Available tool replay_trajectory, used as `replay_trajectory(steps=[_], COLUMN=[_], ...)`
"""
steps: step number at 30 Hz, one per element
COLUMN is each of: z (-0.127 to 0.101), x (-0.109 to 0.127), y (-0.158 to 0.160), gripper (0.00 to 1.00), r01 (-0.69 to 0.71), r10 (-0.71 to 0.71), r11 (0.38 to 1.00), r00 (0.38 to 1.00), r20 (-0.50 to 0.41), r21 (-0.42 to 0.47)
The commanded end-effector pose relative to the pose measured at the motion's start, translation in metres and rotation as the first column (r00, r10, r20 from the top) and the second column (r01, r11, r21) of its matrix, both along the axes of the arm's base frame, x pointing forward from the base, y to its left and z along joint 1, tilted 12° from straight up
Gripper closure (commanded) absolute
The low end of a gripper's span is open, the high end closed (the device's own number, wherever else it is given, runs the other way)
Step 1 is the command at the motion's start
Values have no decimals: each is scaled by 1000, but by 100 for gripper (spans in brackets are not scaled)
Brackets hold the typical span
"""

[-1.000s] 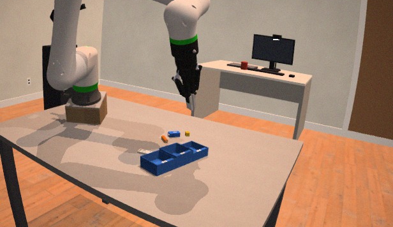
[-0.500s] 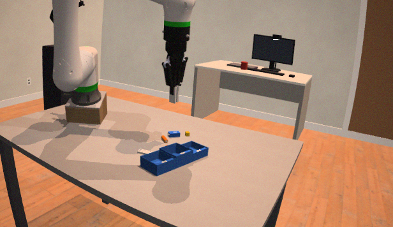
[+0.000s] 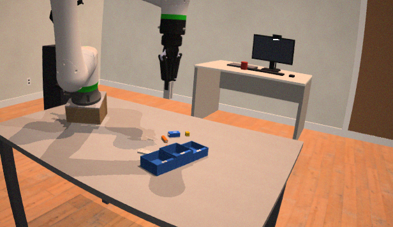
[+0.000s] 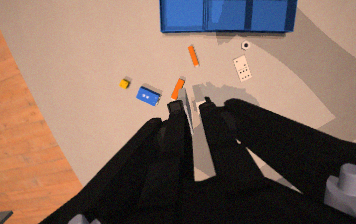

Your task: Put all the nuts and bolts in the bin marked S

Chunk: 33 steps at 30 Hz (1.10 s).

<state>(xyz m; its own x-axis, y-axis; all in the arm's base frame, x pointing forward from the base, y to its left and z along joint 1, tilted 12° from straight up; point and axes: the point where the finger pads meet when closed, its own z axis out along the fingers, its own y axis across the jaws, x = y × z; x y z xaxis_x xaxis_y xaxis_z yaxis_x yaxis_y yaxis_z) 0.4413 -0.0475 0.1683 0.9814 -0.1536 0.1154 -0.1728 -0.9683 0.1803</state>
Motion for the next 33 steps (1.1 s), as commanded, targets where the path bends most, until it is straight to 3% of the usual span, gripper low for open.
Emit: replay_trajectory(steps=[1,28,33], z=[-2,-56,-62], x=[2,52,58], y=[-8,-203,-226], gripper=[95,95,95], r01=[-6,-6,-6], r10=[6,6,6], r11=[1000,1000,1000], r00=[1000,1000,1000], r20=[-1,-1,-1], r21=[0,0,0])
